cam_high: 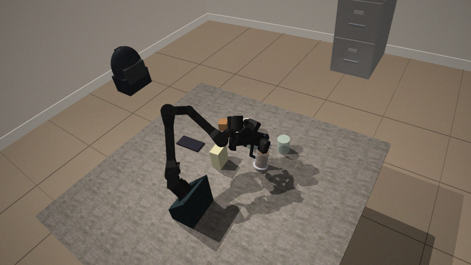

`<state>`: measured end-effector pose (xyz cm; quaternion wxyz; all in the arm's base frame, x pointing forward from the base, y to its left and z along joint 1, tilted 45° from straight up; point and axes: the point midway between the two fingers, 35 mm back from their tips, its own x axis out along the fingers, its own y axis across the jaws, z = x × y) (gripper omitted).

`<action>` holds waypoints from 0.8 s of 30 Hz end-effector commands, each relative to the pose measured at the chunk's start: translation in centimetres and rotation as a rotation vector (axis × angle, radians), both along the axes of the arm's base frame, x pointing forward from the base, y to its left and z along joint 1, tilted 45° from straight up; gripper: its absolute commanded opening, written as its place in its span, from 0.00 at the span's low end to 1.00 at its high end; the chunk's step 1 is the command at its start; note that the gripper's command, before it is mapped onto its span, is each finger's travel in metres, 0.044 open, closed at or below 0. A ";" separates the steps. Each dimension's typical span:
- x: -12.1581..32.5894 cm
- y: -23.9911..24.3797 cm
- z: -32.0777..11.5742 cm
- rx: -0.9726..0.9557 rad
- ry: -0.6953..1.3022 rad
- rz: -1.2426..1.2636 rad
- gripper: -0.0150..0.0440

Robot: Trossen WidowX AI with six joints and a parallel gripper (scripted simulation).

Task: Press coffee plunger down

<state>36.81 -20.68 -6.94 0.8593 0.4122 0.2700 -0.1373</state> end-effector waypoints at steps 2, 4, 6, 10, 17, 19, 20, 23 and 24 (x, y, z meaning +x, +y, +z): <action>0.0 0.9 -0.9 0.032 0.020 0.019 0.45; 0.1 0.9 -0.9 0.032 0.020 0.019 0.45; 0.1 0.8 -0.9 0.032 0.020 0.019 0.45; 0.2 0.8 -0.9 0.032 0.020 0.019 0.45; 0.4 0.7 -1.0 0.032 0.020 0.019 0.45; 0.4 0.7 -1.0 0.032 0.020 0.019 0.45; 0.4 0.6 -1.0 0.032 0.020 0.019 0.45; 0.5 0.6 -1.0 0.032 0.020 0.019 0.45; 0.5 0.6 -1.0 0.032 0.020 0.019 0.45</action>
